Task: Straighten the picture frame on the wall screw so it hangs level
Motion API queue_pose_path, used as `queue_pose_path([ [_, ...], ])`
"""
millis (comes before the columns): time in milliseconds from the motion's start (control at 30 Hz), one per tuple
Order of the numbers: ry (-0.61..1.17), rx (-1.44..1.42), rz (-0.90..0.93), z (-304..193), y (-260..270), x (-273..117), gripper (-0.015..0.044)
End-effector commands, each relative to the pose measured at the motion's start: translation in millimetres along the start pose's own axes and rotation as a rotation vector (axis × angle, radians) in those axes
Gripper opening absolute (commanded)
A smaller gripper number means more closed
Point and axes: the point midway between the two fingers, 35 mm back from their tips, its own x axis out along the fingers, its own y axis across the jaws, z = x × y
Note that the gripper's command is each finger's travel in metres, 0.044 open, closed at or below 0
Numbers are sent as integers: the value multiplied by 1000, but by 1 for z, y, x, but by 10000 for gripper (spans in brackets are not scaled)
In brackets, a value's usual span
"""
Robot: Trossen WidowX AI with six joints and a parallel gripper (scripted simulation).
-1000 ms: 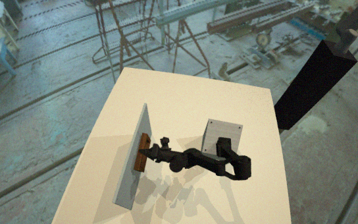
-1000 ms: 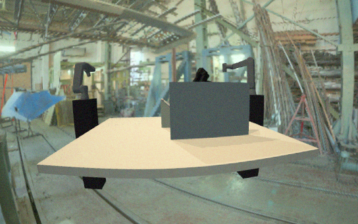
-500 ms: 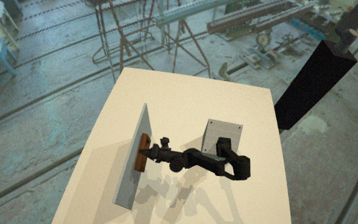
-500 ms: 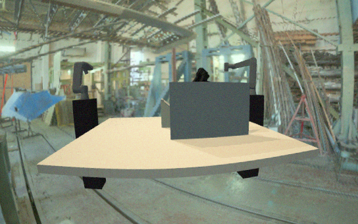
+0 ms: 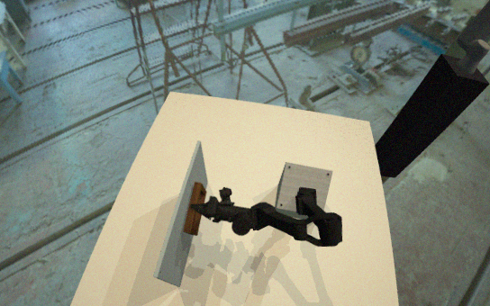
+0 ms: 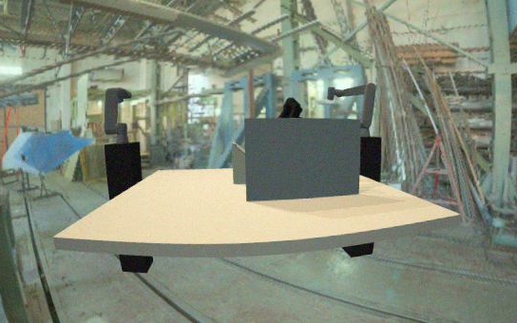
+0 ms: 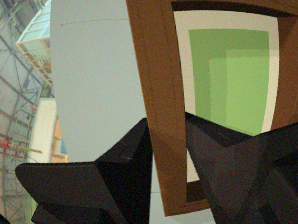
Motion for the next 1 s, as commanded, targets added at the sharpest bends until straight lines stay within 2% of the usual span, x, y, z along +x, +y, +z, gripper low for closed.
queue_pose_path([
  [0,0,4,0,0,0,0,0],
  [967,1,162,0,1,-3,0,0],
])
